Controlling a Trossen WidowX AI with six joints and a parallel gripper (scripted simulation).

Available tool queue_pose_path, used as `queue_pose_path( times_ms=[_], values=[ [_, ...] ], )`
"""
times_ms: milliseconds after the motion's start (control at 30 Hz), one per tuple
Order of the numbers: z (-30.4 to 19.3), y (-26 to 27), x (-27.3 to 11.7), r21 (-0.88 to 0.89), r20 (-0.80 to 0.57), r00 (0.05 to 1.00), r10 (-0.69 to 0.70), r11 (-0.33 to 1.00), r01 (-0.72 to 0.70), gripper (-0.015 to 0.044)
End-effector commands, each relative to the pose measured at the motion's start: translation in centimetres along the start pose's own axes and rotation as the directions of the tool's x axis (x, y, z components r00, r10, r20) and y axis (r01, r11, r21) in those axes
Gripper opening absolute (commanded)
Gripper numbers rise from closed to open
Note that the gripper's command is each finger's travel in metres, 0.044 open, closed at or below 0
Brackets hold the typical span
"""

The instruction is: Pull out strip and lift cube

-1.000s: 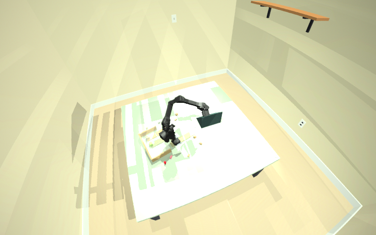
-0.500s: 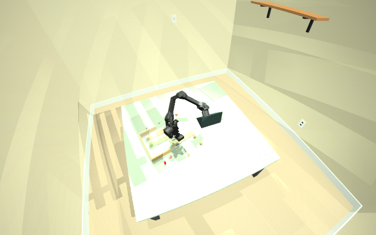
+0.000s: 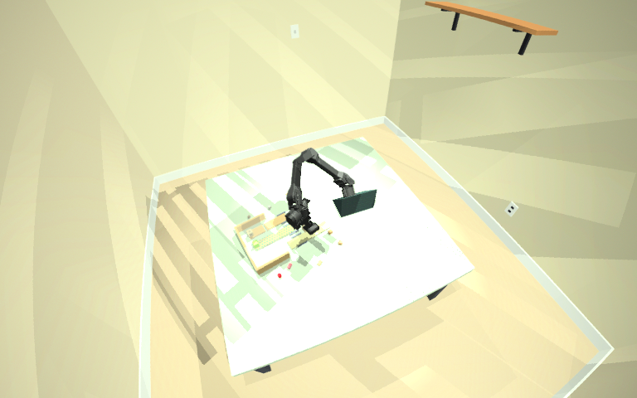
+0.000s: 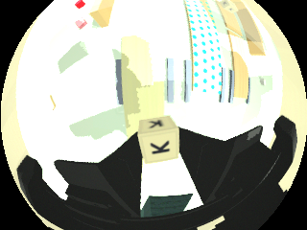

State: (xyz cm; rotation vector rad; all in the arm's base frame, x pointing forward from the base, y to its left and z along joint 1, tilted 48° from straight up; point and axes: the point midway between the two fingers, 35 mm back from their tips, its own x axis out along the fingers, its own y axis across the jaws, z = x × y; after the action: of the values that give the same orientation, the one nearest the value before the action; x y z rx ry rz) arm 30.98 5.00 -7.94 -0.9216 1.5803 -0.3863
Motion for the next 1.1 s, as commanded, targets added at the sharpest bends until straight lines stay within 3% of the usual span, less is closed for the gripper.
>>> queue_pose_path(
  times_ms=[0, 133, 367, 1067],
  values=[
    [-1.6, 0.1, 0.1, 0.002, -0.003, 1.000, 0.005, 1.000, -0.005, 0.0000],
    [-1.9, 0.1, 0.0, 0.002, -0.003, 1.000, 0.005, 1.000, -0.005, 0.0000],
    [-1.8, 0.2, -3.6, 0.001, -0.002, 1.000, 0.007, 1.000, -0.007, 0.0000],
    [-1.8, 0.2, -3.6, 0.001, -0.002, 1.000, 0.007, 1.000, -0.007, 0.0000]
  ],
)
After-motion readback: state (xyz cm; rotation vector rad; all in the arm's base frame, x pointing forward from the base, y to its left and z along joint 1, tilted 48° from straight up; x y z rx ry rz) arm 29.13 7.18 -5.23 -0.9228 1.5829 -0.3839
